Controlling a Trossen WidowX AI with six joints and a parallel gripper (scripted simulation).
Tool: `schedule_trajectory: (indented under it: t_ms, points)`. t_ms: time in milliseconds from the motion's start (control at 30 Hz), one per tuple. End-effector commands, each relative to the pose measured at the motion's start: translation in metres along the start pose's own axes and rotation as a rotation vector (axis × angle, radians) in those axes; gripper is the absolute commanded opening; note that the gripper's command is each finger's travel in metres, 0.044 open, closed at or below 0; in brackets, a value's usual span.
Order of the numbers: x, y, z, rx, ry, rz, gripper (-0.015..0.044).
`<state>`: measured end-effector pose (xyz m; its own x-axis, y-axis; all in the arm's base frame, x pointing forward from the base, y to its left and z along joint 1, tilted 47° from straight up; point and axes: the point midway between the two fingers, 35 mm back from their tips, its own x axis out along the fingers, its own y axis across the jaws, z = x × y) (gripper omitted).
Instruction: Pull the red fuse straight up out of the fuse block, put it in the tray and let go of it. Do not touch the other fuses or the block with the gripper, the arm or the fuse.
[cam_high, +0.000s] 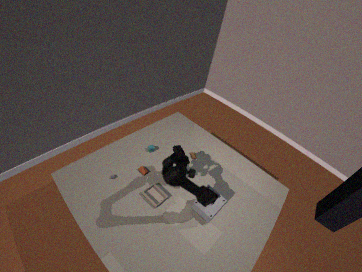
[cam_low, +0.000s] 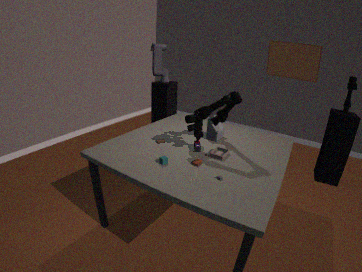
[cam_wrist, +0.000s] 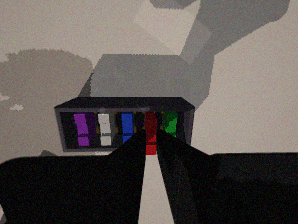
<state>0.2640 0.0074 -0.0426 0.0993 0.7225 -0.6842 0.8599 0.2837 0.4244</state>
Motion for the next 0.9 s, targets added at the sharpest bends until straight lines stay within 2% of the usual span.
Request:
schedule_trajectory:
  t_ms: [0, 867]
  points:
    - [-0.003, 0.001, 0.001, -0.008, -0.005, -0.002, 0.0]
    - [-0.016, 0.001, 0.0, -0.006, -0.004, -0.001, 0.0]
